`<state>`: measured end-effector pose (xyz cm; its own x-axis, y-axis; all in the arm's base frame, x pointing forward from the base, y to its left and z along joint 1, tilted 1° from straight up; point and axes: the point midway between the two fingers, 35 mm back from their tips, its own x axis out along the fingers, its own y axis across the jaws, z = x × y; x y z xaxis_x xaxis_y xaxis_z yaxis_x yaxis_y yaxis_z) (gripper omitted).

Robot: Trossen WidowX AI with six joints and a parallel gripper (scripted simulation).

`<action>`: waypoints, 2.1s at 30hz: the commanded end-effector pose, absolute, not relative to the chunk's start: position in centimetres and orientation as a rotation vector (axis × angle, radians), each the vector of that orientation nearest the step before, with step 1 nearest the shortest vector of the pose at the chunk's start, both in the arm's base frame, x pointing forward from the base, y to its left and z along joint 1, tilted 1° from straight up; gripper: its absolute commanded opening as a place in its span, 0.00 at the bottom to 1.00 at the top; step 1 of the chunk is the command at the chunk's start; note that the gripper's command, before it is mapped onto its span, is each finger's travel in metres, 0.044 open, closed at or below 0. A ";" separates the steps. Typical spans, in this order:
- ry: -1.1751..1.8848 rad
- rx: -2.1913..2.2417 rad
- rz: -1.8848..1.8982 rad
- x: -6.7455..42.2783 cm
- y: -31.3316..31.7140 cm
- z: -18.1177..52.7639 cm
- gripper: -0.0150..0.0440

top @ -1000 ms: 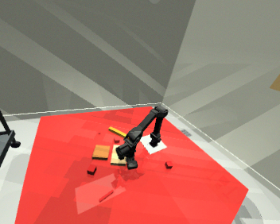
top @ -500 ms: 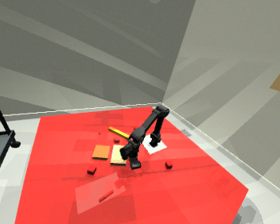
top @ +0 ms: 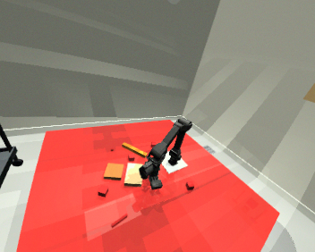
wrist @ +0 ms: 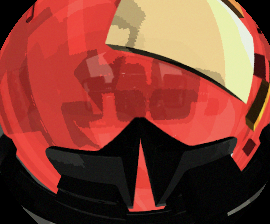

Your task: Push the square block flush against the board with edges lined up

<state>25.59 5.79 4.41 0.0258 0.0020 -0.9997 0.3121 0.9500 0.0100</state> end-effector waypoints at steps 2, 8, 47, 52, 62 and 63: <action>1.506 0.260 -0.241 25.7 5.9 9.4 0.25; 1.505 0.260 -0.241 25.7 5.9 9.7 0.25; 1.410 -0.735 0.678 26.6 -11.5 9.8 0.25; 1.388 -0.804 0.741 26.3 -12.7 9.9 0.25; 1.388 -0.803 0.741 26.6 -12.8 5.6 0.25; 1.388 -0.803 0.741 26.6 -12.8 4.7 0.25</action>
